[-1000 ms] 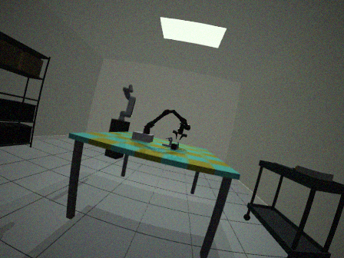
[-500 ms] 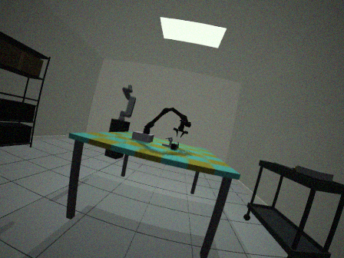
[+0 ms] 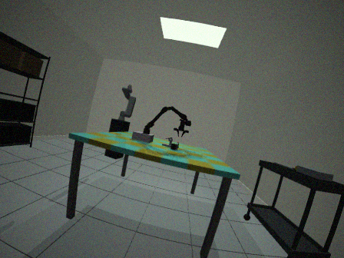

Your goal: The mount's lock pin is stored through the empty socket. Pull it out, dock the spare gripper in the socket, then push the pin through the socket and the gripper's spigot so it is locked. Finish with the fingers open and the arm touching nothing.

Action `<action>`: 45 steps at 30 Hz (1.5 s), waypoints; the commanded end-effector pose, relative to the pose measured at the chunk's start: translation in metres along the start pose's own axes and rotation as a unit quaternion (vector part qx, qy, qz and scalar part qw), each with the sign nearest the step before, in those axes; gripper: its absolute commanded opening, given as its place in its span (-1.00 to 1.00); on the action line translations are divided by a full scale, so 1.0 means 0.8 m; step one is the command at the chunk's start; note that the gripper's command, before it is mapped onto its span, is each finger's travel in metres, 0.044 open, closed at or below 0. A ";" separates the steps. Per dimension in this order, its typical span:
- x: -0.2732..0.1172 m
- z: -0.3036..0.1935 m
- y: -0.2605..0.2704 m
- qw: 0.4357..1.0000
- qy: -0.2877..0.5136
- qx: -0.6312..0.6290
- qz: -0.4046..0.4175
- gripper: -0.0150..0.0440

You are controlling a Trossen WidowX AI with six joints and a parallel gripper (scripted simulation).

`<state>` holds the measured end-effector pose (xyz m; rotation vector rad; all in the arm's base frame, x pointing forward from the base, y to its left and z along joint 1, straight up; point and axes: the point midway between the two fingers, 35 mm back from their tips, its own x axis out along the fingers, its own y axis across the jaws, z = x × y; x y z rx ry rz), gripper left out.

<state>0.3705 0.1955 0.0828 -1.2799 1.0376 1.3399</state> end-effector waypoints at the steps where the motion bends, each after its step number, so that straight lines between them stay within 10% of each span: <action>1: 0.042 -0.005 0.005 1.000 0.004 -0.002 0.007 0.12; 45: 0.127 -0.013 0.008 1.000 0.004 -0.002 0.007 0.12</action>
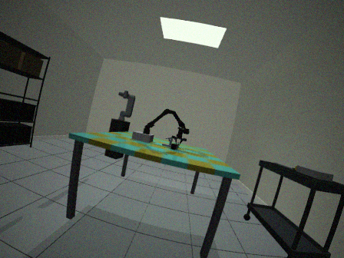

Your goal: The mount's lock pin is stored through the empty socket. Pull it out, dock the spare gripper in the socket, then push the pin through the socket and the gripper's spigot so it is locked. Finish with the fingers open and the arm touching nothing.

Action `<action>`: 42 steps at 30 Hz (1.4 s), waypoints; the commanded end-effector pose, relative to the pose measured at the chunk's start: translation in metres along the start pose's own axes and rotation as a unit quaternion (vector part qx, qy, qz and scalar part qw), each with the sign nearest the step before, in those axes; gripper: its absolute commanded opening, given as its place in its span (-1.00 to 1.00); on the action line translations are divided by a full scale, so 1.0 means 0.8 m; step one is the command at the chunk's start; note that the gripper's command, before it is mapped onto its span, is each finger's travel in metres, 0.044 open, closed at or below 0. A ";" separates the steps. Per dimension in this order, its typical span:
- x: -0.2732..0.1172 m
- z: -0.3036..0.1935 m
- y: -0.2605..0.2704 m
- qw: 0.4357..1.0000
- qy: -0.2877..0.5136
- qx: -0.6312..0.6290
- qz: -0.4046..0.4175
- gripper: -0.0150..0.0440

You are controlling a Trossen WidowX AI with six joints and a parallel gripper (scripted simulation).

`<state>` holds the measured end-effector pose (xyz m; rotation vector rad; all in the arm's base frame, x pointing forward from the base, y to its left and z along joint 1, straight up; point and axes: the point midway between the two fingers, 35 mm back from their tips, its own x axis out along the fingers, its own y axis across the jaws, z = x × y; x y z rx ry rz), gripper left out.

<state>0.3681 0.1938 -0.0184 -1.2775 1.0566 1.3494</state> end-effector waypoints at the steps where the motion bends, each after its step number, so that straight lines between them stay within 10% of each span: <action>1: 0.001 -0.001 -0.001 1.000 0.001 -0.003 -0.002 0.03; 9: 0.001 -0.001 -0.001 1.000 0.001 -0.003 -0.002 -0.48; 42: -0.030 -0.001 0.008 1.000 0.004 0.001 0.013 -0.49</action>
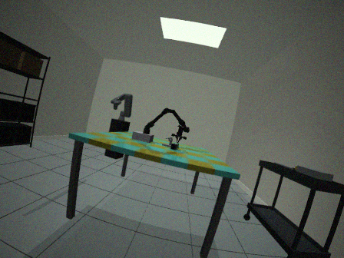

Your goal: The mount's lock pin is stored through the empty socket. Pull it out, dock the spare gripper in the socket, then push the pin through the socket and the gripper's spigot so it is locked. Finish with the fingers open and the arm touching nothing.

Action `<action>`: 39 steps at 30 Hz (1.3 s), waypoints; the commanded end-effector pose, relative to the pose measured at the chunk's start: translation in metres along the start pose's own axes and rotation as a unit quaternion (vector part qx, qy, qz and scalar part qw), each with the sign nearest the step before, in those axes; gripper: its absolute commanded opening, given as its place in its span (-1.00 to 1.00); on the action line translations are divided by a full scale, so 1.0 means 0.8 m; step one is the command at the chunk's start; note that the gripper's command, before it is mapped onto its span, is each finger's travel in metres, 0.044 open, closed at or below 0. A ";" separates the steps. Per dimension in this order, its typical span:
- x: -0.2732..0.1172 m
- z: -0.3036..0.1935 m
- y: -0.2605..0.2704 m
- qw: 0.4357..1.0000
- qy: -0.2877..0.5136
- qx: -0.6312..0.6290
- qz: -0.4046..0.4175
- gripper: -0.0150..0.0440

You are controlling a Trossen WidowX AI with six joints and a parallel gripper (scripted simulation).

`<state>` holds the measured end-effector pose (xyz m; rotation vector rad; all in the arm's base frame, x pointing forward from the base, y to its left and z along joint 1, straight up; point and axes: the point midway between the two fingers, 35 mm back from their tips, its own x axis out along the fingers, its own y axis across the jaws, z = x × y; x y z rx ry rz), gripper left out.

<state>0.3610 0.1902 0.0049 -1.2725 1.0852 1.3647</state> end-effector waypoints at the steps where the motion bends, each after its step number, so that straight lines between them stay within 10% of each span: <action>1: -0.001 -0.002 -0.001 1.000 0.000 0.000 -0.001 -0.49; 39: 0.015 -0.074 -0.012 1.000 0.002 -0.005 0.002 -0.49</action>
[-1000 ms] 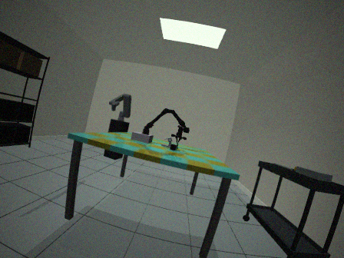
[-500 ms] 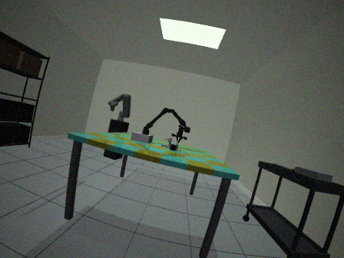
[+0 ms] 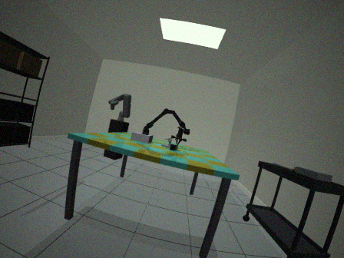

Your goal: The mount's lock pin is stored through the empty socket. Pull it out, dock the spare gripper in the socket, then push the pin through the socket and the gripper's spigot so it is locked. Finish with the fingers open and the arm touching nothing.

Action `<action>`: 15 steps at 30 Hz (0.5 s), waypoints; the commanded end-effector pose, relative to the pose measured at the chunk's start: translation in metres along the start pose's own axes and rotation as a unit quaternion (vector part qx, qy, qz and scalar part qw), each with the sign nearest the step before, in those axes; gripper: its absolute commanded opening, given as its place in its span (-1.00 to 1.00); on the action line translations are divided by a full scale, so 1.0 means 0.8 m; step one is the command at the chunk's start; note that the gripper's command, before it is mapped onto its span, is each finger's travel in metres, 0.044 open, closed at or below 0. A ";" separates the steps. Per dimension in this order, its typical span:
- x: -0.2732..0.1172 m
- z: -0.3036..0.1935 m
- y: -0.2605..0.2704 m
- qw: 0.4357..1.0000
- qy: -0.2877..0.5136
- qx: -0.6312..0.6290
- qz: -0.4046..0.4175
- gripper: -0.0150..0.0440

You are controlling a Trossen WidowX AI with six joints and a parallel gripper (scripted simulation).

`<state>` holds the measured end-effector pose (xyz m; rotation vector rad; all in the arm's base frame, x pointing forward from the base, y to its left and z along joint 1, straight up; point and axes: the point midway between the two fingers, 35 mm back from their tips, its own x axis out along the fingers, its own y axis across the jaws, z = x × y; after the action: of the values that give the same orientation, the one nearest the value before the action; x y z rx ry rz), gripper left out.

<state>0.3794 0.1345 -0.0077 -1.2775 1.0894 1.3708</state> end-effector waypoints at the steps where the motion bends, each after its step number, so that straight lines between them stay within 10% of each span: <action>1: 0.006 -0.001 -0.001 1.000 0.000 -0.003 -0.001 -0.49; 15: 0.019 -0.001 0.000 1.000 0.000 -0.003 0.002 -0.49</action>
<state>0.3790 0.1344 -0.0175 -1.2774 1.0906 1.3717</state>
